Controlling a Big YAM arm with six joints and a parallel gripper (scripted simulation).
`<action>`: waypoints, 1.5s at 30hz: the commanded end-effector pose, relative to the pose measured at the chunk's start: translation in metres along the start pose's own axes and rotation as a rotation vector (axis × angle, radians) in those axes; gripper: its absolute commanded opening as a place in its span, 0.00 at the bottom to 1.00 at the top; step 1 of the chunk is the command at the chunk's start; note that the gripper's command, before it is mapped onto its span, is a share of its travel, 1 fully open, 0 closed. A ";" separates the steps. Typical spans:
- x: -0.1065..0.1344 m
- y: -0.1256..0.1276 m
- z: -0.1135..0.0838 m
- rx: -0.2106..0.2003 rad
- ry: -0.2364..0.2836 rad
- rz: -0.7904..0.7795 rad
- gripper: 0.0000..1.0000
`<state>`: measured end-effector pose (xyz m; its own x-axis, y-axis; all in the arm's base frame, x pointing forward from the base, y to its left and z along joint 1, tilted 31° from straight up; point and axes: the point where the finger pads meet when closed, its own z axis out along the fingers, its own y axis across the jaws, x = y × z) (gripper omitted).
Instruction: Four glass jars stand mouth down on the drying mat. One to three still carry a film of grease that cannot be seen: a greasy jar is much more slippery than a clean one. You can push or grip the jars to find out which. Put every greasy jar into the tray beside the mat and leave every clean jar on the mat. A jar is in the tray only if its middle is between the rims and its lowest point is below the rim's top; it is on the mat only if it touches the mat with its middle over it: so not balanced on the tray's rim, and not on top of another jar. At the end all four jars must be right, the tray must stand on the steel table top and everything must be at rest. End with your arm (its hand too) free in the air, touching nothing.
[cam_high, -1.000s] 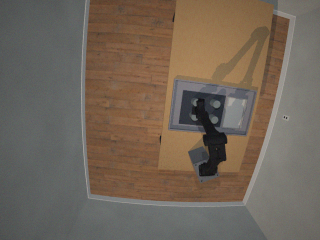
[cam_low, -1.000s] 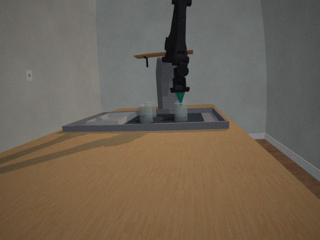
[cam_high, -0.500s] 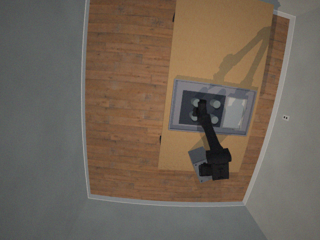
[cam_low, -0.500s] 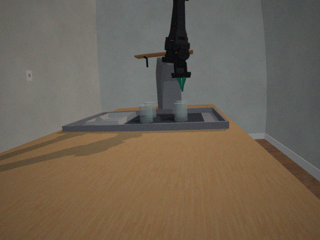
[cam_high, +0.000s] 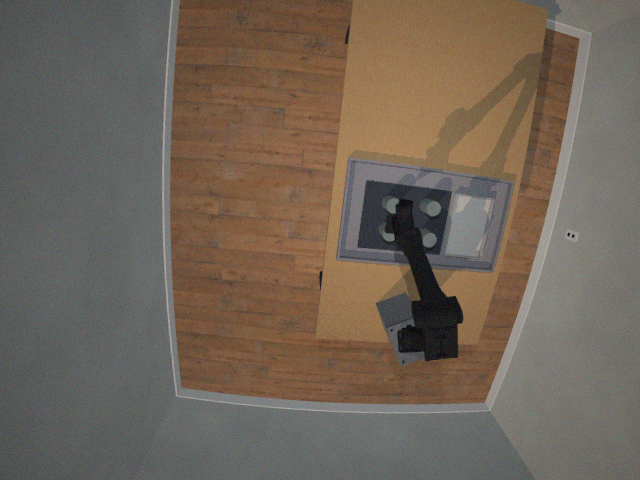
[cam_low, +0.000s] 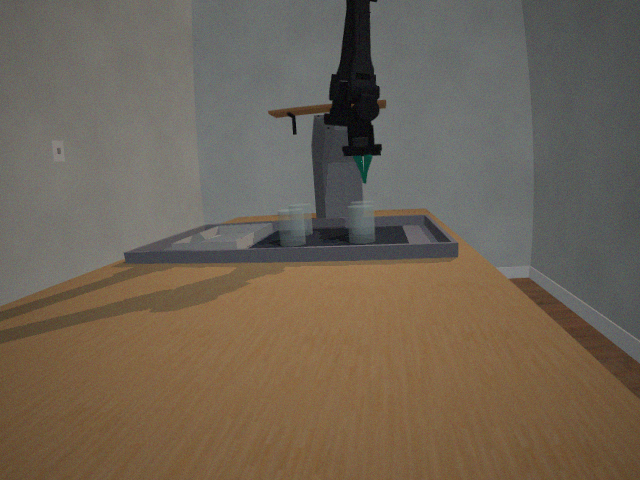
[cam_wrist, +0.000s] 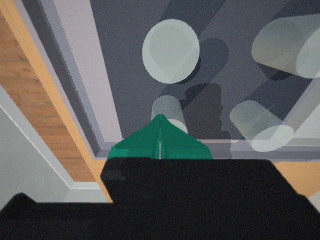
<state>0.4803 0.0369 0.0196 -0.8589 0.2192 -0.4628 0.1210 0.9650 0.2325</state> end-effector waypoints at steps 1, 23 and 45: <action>0.002 -0.005 -0.001 0.004 0.008 0.001 0.00; 0.009 -0.012 -0.003 0.004 0.008 0.001 0.00; 0.017 -0.168 -0.004 0.004 0.008 0.001 0.00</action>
<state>0.4424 -0.0908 -0.0208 -0.8685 0.2475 -0.4294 0.1447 0.9553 0.2579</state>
